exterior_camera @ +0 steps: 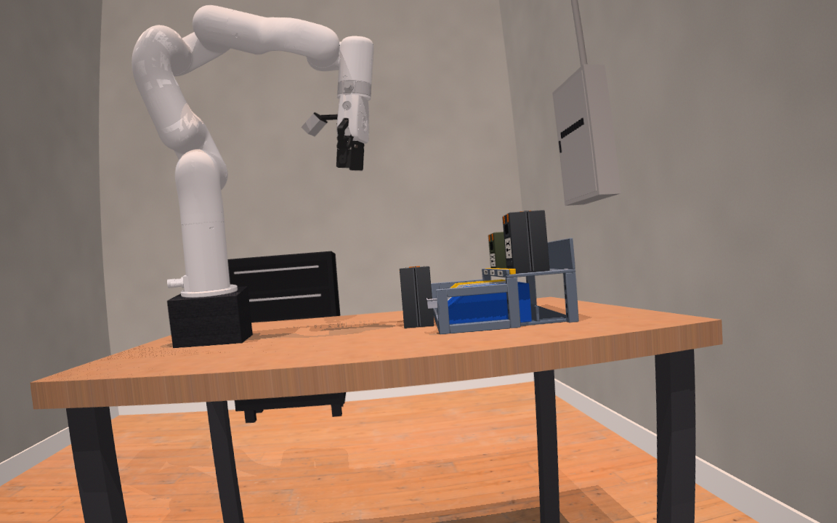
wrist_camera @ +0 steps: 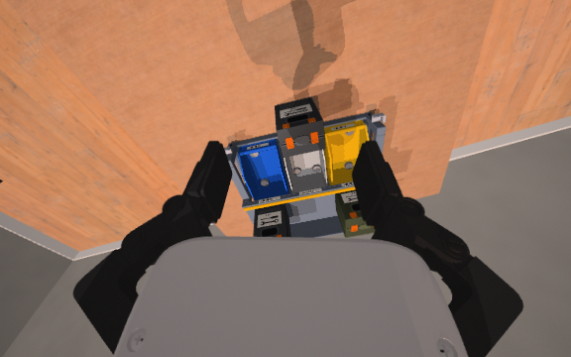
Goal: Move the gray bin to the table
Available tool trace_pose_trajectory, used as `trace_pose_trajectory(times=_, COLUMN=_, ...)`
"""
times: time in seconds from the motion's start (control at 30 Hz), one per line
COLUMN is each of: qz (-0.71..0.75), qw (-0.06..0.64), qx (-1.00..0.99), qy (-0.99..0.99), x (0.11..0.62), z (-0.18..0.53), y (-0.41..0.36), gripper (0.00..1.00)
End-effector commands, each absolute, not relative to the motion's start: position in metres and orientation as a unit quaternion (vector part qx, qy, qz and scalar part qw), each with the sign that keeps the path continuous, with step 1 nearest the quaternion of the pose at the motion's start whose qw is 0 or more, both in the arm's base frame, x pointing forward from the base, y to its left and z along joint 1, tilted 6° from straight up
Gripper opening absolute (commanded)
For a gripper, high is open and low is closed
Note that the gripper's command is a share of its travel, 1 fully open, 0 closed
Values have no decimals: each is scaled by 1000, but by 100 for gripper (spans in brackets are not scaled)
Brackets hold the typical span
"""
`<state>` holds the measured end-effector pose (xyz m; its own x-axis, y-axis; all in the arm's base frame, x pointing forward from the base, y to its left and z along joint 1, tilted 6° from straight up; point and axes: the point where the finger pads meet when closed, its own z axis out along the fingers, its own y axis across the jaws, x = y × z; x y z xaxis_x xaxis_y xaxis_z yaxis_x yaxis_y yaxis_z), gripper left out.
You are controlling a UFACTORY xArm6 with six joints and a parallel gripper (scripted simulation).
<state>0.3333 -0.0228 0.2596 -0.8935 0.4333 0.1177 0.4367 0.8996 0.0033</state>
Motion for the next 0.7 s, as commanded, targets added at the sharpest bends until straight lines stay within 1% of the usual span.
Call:
trace_pose_trajectory(times=0.0, qz=-11, qw=51, qx=-216, qy=-975, x=334, z=260, y=-23, gripper=100)
trace_pose_trajectory(times=0.2, qz=-11, qw=51, qx=-216, qy=-975, x=334, z=260, y=-23, gripper=100)
trace_pose_trajectory(times=0.37, qz=40, qw=9, qx=-106, qy=-993, x=334, z=260, y=-25, gripper=100)
trace_pose_trajectory(times=0.67, qz=40, qw=9, qx=-106, qy=-993, x=334, z=260, y=-25, gripper=100)
